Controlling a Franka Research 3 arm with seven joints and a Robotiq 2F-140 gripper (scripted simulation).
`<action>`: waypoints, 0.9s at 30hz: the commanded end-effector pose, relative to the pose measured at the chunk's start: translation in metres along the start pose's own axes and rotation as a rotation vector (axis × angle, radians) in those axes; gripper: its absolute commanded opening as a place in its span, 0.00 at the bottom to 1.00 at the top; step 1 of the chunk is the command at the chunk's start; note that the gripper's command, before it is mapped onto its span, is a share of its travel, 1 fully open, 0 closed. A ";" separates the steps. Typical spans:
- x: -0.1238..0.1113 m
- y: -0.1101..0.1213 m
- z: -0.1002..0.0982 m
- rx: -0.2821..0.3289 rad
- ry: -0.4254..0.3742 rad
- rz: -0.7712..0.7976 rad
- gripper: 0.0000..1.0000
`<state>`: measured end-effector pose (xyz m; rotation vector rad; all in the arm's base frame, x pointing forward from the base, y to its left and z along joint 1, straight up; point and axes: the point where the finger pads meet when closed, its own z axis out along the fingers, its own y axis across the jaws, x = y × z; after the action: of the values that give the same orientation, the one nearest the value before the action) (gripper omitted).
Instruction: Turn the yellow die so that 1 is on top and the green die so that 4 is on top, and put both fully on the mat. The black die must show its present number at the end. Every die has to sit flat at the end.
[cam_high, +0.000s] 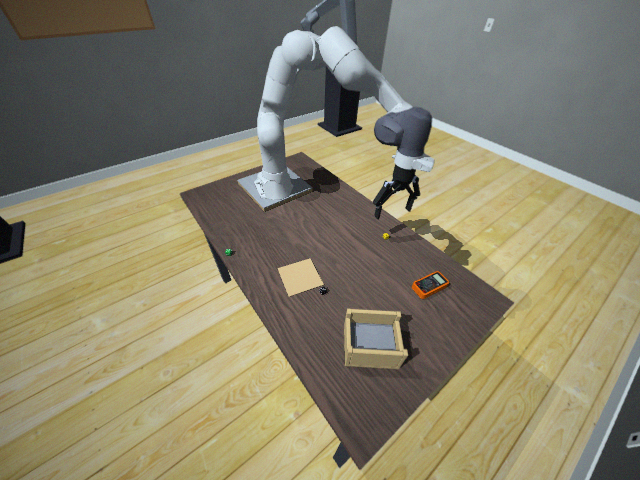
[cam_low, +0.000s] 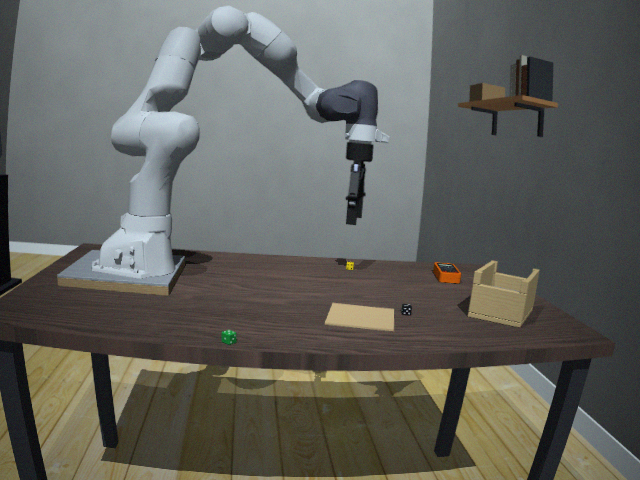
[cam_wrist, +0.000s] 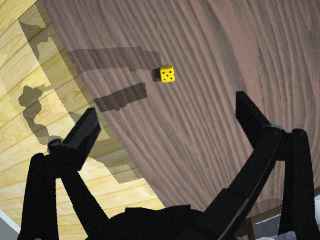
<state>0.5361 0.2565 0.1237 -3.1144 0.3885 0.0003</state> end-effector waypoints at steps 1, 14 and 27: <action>-0.001 0.001 0.003 -0.003 -0.005 0.096 1.00; -0.003 0.003 0.012 -0.012 -0.017 0.386 1.00; -0.004 0.005 0.018 -0.020 -0.023 0.597 1.00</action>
<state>0.5320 0.2513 0.1058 -2.9547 1.0876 0.0424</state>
